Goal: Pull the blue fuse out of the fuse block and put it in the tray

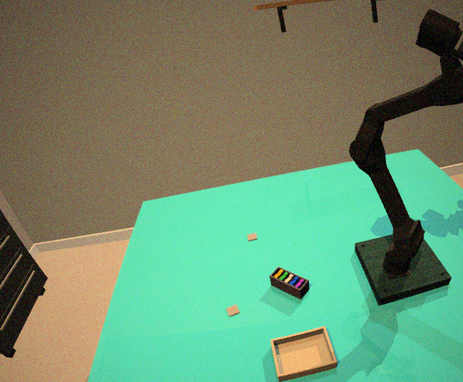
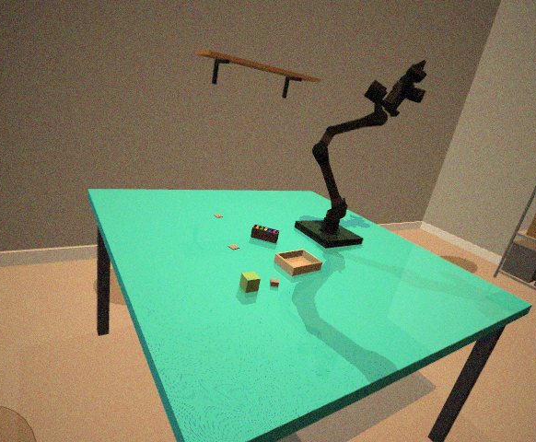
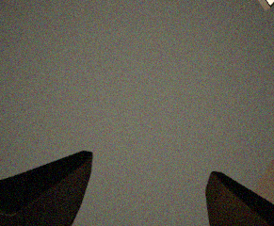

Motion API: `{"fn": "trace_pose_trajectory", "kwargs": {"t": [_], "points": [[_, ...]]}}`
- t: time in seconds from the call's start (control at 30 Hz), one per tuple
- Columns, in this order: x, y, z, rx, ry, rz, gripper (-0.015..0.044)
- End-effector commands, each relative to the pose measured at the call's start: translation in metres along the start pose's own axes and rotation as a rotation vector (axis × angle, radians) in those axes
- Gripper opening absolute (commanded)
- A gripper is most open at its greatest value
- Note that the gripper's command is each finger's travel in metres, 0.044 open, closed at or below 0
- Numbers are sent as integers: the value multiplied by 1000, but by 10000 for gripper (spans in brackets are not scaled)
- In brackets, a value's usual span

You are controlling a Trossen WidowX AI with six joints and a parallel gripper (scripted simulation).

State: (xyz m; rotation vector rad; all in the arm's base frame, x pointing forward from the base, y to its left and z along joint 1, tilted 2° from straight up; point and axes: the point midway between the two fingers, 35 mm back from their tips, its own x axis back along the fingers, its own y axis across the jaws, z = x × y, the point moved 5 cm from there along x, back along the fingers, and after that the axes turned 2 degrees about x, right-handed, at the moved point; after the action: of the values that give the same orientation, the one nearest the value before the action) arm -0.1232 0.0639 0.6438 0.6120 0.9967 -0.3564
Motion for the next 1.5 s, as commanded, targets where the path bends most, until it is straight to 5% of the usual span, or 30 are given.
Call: {"fn": "trace_pose_trajectory", "kwargs": {"t": [0.0, 0.2, 0.7, 1.47], "points": [[0, 1, -2, -2, -7, -3, 217], [11, 31, -51, -63, -208, -121, 61], [83, 128, -123, -209, -529, -563, 61], [324, 261, -105, -410, -505, -1684, 61]]}}
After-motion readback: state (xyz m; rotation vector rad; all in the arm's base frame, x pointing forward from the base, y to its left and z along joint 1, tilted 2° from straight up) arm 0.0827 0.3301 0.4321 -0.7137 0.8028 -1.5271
